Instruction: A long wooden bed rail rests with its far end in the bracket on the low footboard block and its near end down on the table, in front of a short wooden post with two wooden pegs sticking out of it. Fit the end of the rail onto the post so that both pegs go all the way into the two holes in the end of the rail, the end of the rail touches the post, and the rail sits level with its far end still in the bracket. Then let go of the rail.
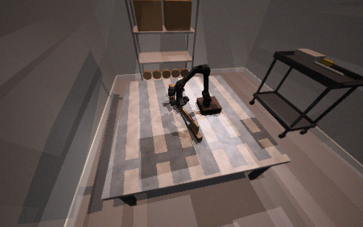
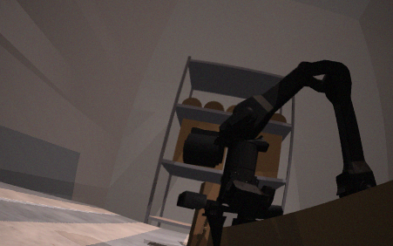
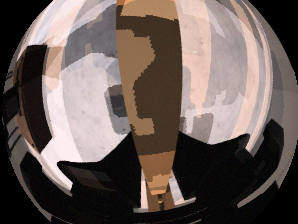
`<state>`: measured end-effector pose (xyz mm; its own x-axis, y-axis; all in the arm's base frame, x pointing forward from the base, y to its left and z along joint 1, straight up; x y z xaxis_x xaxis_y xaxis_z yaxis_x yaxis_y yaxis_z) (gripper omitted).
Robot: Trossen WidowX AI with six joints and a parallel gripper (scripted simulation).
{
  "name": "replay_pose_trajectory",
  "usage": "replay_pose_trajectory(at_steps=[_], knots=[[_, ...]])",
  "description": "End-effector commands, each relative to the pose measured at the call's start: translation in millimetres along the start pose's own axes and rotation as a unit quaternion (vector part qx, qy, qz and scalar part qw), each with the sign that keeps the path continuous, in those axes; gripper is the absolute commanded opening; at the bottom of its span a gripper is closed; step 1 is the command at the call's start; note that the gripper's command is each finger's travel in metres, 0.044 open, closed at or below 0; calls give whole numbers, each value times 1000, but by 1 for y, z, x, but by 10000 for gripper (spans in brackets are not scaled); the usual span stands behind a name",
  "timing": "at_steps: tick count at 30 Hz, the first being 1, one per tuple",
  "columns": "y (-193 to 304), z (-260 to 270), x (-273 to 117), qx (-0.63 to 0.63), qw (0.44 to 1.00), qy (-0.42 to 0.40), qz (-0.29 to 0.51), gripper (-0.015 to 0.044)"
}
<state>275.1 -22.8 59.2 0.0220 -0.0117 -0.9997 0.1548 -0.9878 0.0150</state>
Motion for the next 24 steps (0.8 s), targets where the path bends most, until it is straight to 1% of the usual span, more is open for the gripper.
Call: replay_pose_trajectory(at_steps=[1, 24], knots=[[0, -3, -5, -1, 1000, 5, -3, 0], [-1, -4, -17, -1, 1000, 5, -3, 0]])
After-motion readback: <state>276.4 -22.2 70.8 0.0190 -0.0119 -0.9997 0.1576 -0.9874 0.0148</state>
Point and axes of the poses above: the point midway between the two fingers, 35 mm back from their tips, its own x axis out along the fingers, its own z axis across the jaws, y = z × x, the point moved 5 cm from there along -x, back along the fingers, and after that the axes turned 6 degrees about x, right-handed, at the moved point
